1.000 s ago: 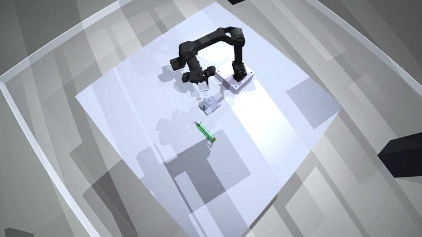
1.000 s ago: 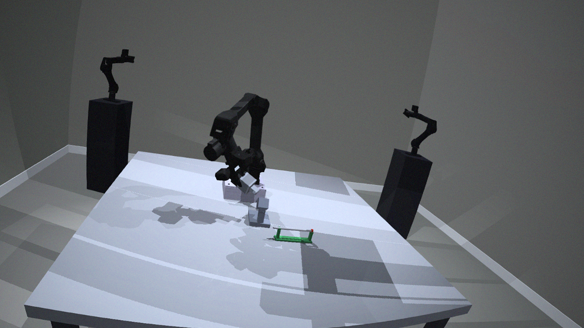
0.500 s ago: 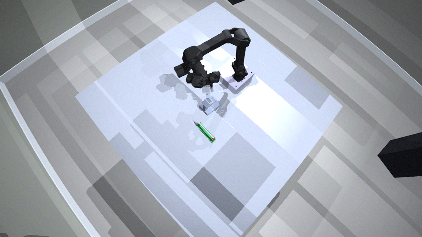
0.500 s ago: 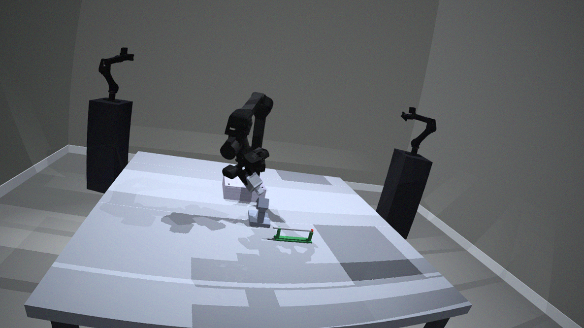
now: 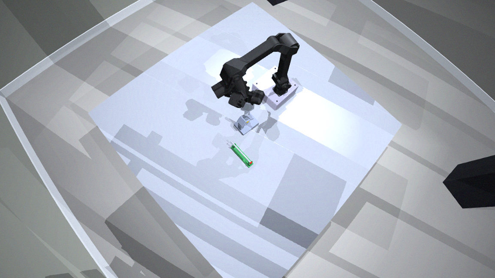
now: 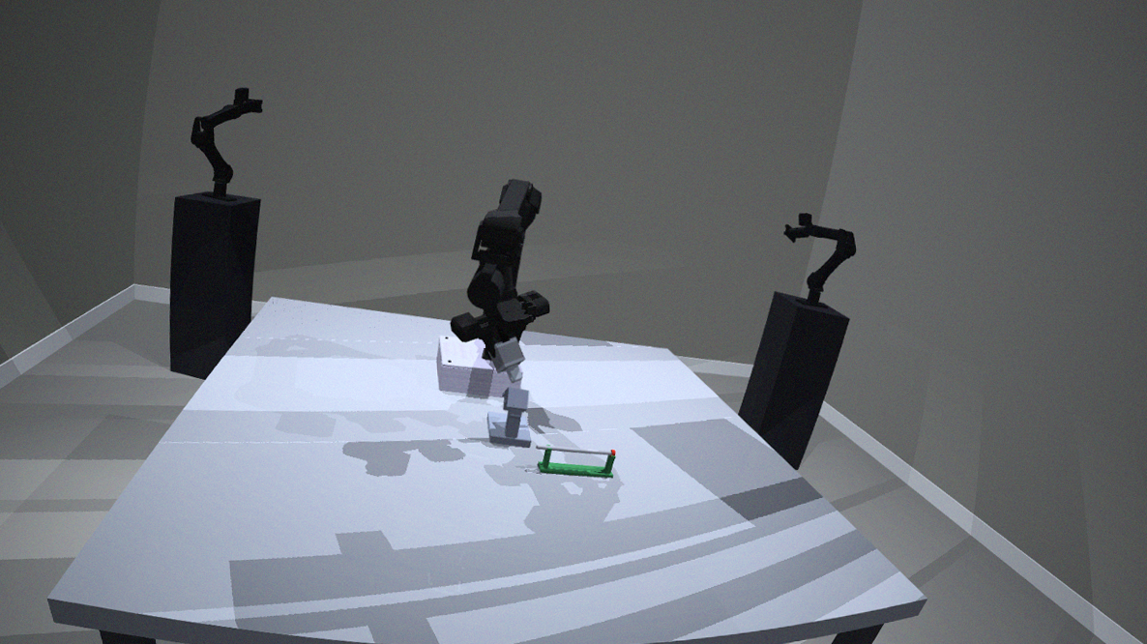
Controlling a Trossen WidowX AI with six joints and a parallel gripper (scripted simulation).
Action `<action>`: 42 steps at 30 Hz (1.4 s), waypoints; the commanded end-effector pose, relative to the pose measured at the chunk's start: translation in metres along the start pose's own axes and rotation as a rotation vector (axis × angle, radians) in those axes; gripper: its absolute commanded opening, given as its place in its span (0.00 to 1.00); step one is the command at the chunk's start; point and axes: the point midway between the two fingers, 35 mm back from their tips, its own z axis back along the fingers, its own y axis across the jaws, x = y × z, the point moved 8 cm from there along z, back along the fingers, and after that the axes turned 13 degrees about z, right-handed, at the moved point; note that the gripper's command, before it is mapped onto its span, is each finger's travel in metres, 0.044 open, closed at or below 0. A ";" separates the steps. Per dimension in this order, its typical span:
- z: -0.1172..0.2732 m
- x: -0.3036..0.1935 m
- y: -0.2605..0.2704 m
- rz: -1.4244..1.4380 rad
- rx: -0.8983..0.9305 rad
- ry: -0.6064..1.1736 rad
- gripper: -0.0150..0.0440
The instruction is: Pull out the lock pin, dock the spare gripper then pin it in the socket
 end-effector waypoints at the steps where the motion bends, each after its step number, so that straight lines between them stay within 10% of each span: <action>1: 0.002 0.002 0.009 -0.050 -0.026 0.020 0.25; 42: -0.009 0.024 0.061 -0.458 -0.274 0.066 0.25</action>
